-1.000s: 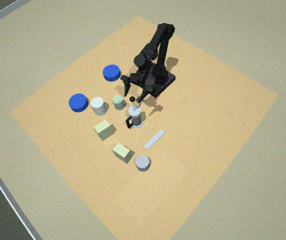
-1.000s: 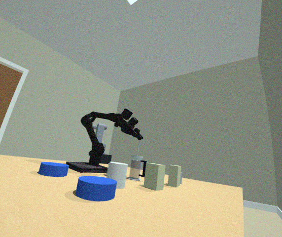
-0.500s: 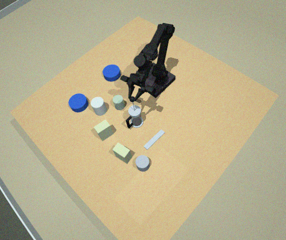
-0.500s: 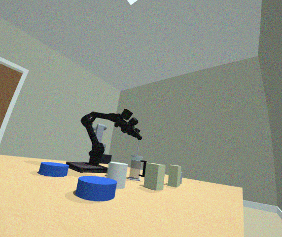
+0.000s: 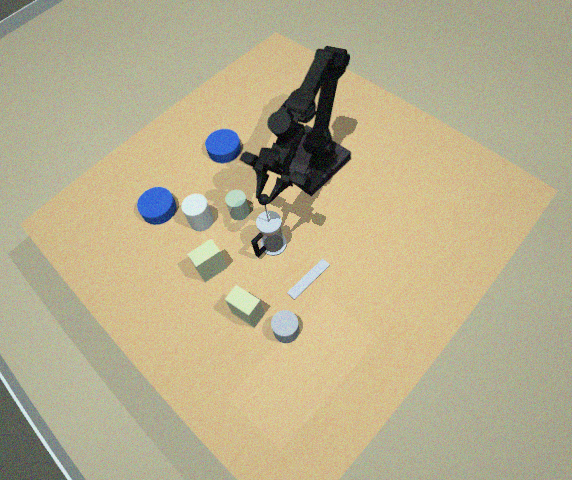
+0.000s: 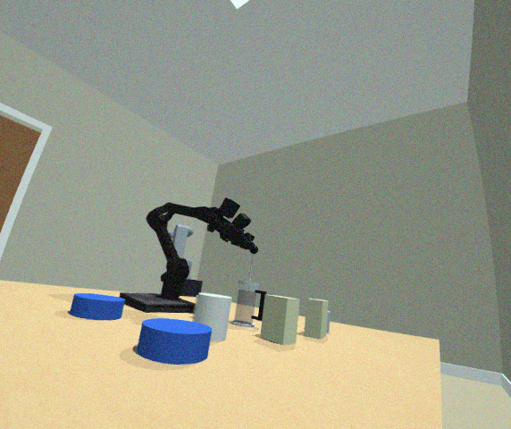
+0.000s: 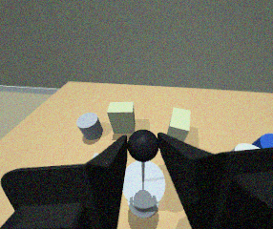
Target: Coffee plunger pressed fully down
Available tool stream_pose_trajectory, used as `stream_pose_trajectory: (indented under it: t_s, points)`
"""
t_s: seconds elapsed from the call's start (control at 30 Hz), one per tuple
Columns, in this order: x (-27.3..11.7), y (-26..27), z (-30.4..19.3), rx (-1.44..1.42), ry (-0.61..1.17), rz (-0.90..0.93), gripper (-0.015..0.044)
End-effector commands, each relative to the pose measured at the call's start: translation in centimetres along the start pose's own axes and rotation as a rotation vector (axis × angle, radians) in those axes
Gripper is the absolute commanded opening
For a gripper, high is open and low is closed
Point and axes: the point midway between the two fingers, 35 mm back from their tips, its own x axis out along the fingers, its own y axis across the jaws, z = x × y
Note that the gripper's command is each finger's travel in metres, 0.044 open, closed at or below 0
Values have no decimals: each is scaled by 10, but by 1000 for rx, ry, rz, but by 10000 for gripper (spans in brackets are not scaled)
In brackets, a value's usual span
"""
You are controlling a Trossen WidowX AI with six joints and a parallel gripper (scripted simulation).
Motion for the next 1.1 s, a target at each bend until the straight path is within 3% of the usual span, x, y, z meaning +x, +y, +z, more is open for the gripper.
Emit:
stream_pose_trajectory:
  t_s: [0.0, 1.07]
  points:
    - [7, 0, -14, -6, 25, 1, 117]
    - [38, 0, -56, -7, 24, 1, 117]
